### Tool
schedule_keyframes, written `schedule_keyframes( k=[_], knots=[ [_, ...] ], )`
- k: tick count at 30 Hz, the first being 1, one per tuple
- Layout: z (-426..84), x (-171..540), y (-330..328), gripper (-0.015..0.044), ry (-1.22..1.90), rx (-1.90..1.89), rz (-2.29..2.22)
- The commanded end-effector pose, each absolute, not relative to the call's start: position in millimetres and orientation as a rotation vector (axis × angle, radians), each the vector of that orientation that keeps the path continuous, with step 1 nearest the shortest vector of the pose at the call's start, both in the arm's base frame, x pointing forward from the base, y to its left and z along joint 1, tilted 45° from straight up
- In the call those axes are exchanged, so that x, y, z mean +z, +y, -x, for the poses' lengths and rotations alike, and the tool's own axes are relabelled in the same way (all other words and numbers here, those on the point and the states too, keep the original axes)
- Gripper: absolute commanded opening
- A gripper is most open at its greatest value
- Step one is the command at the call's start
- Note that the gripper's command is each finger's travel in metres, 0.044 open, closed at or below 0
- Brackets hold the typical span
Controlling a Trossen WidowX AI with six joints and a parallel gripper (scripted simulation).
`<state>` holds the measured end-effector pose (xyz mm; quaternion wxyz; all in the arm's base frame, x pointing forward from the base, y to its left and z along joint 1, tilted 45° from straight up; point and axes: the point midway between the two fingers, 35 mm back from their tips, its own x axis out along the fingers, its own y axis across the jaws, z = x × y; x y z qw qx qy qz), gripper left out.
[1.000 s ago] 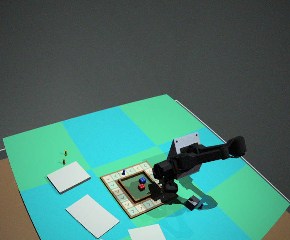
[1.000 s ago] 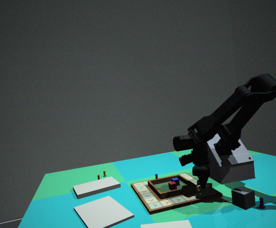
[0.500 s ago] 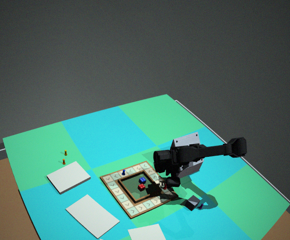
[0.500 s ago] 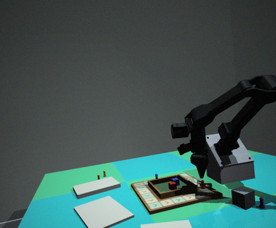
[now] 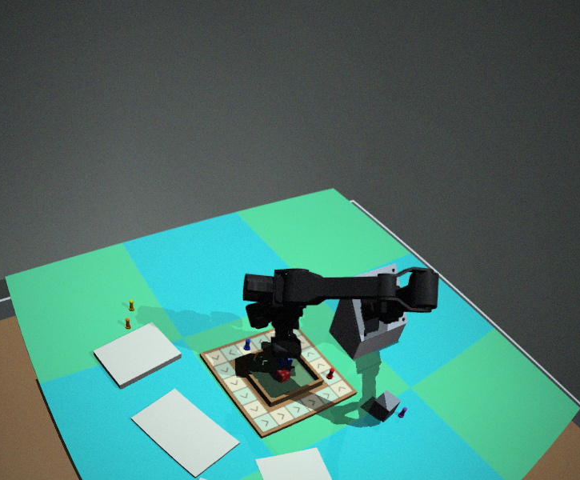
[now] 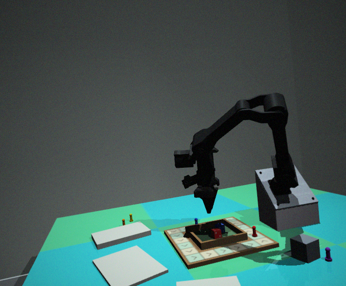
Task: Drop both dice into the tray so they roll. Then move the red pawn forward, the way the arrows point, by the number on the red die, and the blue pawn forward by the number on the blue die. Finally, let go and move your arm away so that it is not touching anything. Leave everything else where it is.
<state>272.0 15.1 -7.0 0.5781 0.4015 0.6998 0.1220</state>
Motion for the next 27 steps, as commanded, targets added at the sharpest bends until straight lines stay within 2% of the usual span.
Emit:
schedule_keyframes(
  k=[1, 7, 27],
  knots=[
    [-293.6, -37.9, -10.2, 0.02, 1.636, 0.292, -0.929],
    [-308.4, -72.8, -35.0, 0.02, 1.631, 0.304, -0.923],
    [-307.2, -91.4, -15.1, 0.02, 1.631, 0.305, -0.924]
  ],
)
